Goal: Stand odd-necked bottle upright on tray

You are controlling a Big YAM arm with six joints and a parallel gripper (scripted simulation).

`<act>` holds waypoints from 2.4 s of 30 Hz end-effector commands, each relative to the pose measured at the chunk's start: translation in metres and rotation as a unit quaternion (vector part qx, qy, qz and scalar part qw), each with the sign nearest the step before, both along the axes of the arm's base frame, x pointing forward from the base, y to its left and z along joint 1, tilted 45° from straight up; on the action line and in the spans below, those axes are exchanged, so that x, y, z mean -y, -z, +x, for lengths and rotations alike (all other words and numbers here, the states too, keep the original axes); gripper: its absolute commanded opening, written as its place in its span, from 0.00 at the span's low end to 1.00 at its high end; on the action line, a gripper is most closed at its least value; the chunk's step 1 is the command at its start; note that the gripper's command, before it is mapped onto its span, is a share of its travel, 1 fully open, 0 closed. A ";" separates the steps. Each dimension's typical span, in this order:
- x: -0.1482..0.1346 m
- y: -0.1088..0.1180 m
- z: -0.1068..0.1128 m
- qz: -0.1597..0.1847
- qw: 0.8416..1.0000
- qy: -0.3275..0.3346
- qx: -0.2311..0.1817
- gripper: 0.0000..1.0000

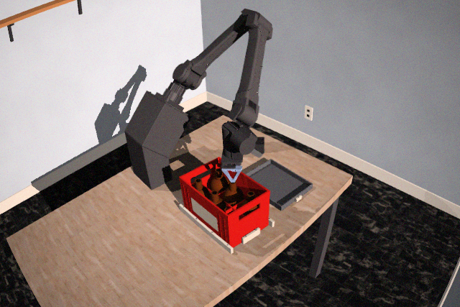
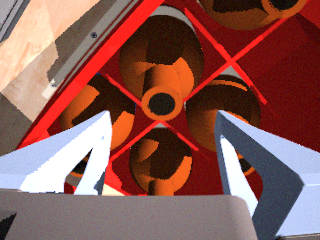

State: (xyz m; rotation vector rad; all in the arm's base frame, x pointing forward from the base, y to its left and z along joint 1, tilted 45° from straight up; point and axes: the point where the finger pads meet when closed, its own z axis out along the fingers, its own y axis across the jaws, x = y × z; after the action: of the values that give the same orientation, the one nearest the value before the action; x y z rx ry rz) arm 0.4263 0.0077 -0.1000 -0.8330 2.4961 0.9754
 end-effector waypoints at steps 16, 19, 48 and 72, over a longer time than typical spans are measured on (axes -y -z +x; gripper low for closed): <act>-0.008 0.010 -0.003 0.003 1.000 -0.004 -0.007 0.61; -0.008 0.010 -0.003 0.003 1.000 -0.004 -0.007 0.61; 0.004 0.012 -0.006 0.002 1.000 0.002 -0.001 0.61; 0.007 0.012 -0.005 0.002 1.000 0.006 -0.001 0.61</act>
State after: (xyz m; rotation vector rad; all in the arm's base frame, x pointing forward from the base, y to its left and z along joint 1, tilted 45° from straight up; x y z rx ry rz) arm 0.4233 0.0085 -0.1018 -0.8350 2.4966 0.9780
